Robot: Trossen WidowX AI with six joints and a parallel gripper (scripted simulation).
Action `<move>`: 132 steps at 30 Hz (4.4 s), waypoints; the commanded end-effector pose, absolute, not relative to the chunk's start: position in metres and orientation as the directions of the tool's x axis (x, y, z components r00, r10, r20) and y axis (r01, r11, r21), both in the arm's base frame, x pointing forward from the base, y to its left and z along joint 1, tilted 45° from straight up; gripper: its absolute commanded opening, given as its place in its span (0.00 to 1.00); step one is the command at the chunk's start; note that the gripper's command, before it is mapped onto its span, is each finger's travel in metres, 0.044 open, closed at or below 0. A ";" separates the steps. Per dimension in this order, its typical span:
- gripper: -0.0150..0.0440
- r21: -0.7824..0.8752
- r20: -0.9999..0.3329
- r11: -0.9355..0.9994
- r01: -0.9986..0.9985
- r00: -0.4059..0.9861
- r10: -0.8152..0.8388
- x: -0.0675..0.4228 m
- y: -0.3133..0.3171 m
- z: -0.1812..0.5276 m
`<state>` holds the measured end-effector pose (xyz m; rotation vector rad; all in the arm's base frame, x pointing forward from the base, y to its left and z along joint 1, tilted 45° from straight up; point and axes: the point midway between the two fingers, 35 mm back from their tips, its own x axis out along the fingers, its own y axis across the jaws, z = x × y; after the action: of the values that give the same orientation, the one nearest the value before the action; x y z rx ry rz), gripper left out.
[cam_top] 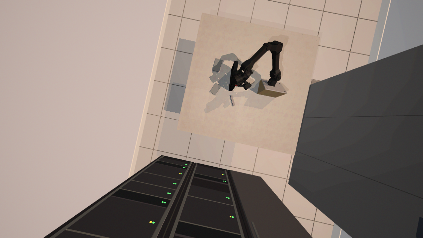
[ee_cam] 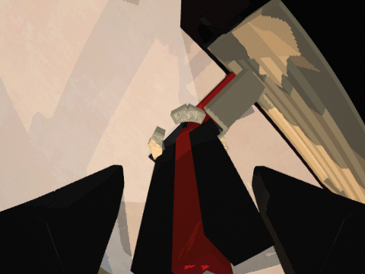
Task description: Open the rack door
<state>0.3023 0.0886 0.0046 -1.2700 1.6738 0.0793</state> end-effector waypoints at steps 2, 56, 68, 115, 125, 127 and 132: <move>0.73 -0.589 -0.719 0.570 -0.573 0.049 -0.694 0.303 0.089 0.005; 0.72 0.085 -0.718 -0.017 0.996 0.049 -0.694 0.303 0.089 0.005; 0.59 0.085 -0.718 -0.017 0.996 0.049 -0.694 0.303 0.089 0.005; 0.27 -0.151 -0.718 0.223 0.963 0.048 -0.694 0.288 0.082 0.011; 0.27 -0.293 -0.718 0.363 0.885 0.047 -0.694 0.272 0.074 0.017; 0.27 -0.319 -0.718 0.389 0.864 0.047 -0.694 0.268 0.071 0.020; 0.27 -0.377 -0.718 0.445 0.812 0.047 -0.695 0.259 0.065 0.025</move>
<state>0.2634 0.0679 0.0213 0.1951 0.9588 -1.1956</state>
